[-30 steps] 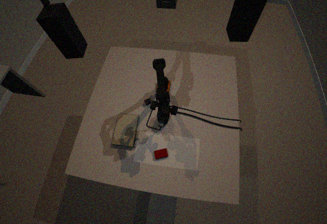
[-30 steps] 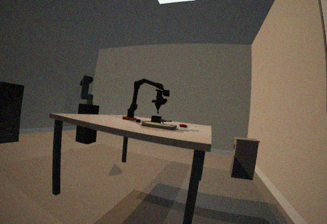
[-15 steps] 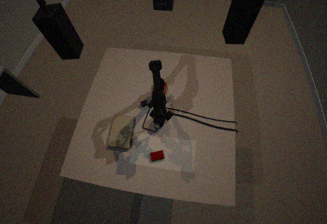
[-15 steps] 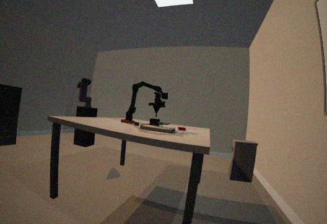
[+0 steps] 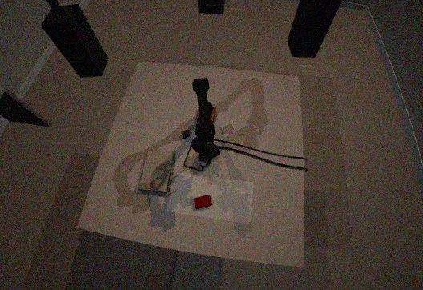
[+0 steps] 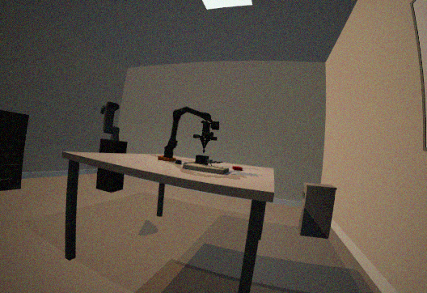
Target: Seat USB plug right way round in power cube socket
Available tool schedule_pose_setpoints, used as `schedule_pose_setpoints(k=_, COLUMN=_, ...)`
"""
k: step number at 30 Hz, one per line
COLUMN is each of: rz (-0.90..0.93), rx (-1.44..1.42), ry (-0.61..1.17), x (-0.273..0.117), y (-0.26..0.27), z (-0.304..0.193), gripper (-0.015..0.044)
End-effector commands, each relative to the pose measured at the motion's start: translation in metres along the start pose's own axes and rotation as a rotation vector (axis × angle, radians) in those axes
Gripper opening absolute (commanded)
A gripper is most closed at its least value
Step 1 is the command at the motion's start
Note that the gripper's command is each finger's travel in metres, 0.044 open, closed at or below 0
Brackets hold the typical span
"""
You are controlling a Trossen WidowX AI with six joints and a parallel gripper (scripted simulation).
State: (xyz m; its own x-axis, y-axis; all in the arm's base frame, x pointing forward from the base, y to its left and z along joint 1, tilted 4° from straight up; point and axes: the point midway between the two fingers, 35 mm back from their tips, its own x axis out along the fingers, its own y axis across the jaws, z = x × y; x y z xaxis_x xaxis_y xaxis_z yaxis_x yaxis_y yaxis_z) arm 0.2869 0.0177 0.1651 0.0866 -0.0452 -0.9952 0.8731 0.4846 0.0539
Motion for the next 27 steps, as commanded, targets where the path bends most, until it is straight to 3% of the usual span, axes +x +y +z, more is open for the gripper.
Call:
schedule_pose_setpoints(k=1, rz=0.0, rx=0.091, ry=0.0, x=0.0003, y=0.0, z=0.0, gripper=0.0)
schedule_pose_setpoints(k=27, rz=0.0, rx=0.767, ry=0.0, x=0.0004, y=0.0, z=0.0, gripper=0.0)
